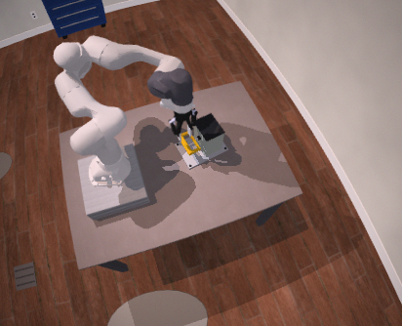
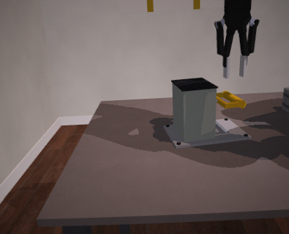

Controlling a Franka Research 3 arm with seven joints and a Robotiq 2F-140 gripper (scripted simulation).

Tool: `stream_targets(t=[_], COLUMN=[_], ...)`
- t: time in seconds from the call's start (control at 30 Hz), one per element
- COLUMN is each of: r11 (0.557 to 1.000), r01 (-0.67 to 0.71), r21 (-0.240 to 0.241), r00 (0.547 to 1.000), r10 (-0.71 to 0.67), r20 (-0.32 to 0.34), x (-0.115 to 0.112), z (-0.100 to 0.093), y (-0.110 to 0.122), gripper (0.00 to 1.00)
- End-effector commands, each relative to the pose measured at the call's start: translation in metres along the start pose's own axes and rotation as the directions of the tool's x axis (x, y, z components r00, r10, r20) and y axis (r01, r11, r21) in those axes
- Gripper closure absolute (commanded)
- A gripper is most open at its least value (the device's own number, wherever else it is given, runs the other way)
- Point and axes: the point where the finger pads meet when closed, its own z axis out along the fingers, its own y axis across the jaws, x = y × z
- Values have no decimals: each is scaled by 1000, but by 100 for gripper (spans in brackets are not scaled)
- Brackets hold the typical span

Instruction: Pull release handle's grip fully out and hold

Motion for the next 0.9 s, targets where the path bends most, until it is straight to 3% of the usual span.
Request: stream_targets(t=[0.0,0.87], r11=[1000,1000], r01=[-13,-13], r21=[2,2], r00=[1000,1000], r10=[13,13], r20=[-1,-1], x=[1,1], z=[0,6], y=[0,0], gripper=[69,69])
